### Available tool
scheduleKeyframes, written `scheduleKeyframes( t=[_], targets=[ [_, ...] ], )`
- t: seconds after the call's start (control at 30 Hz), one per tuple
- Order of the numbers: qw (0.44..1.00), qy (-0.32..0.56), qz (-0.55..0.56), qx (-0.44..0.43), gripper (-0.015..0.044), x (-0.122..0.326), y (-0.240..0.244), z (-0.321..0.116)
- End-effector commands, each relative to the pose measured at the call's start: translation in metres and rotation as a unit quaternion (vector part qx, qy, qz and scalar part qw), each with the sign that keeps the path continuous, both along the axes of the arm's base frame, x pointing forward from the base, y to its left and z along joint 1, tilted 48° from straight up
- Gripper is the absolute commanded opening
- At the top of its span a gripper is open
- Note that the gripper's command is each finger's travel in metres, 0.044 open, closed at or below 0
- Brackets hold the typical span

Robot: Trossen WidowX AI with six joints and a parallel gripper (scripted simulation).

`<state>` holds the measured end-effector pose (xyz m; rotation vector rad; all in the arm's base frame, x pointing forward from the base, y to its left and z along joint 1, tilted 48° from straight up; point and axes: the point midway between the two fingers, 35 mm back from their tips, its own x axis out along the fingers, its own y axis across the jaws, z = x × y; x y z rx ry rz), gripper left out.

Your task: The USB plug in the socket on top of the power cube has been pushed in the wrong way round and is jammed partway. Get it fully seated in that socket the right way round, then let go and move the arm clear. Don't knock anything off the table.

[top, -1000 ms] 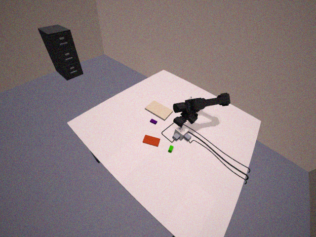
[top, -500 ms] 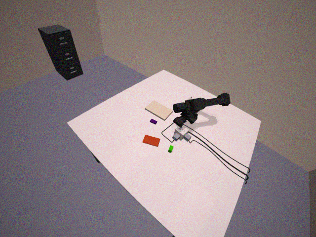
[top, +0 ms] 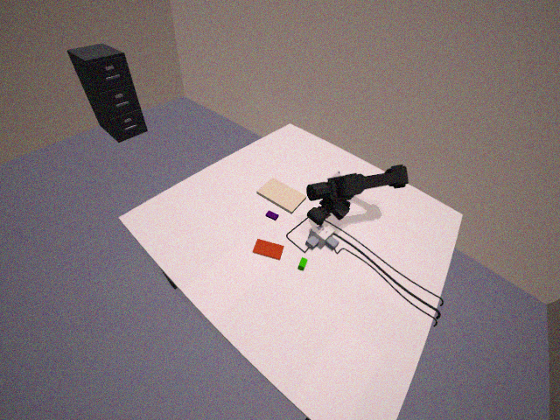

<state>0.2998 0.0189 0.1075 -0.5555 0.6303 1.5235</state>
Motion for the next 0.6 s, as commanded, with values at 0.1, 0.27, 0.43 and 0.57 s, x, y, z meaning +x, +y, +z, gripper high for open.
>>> scheduleKeyframes(
  t=[0.1, 0.27, 0.43, 0.57],
  targets=[
    [1.000, -0.002, 0.004, -0.003, 0.0000, -0.0009, 0.0002, -0.0016],
    [1.000, -0.003, 0.005, -0.003, 0.0000, -0.0009, 0.0005, -0.0022],
    [1.000, -0.003, 0.005, -0.003, 0.0000, -0.0010, 0.0010, -0.0026],
    [1.000, -0.003, 0.005, -0.003, 0.0000, -0.0010, 0.0013, -0.0029]
  ],
)
